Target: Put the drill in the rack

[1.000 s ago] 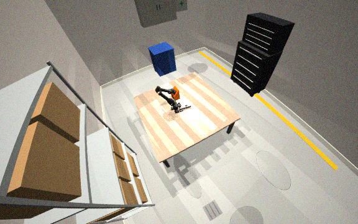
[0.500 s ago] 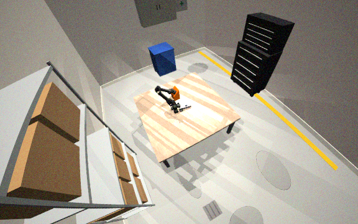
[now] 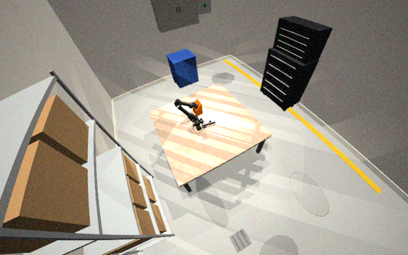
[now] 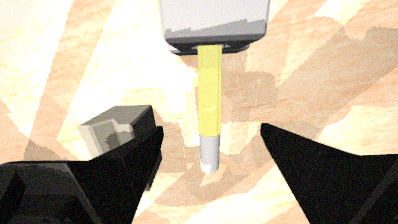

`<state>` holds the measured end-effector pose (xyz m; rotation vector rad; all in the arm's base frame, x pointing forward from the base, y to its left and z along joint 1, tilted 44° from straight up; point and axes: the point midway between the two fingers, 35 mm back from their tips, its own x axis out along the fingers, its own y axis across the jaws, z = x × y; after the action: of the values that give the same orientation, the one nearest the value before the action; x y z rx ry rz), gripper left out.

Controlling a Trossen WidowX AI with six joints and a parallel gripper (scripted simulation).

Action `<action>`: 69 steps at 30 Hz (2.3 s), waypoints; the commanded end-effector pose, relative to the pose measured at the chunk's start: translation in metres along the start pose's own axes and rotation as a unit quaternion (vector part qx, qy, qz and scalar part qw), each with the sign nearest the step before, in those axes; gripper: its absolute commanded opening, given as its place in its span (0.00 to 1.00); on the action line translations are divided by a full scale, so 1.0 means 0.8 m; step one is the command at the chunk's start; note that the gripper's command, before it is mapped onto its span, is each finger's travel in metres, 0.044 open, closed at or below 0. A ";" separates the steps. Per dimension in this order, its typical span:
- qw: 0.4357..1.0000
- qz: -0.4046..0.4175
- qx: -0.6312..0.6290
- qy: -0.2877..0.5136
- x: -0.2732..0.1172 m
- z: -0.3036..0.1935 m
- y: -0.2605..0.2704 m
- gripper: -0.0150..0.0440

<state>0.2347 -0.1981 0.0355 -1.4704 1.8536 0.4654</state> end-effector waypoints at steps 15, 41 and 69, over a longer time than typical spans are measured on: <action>1.000 0.001 0.001 -0.001 0.003 0.011 0.001 1.00; 1.000 -0.001 0.000 -0.002 0.005 0.016 0.000 0.51; 1.000 0.001 0.001 -0.001 -0.001 0.016 0.003 0.25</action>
<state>0.2365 -0.1902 0.0260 -1.4642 1.8544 0.4650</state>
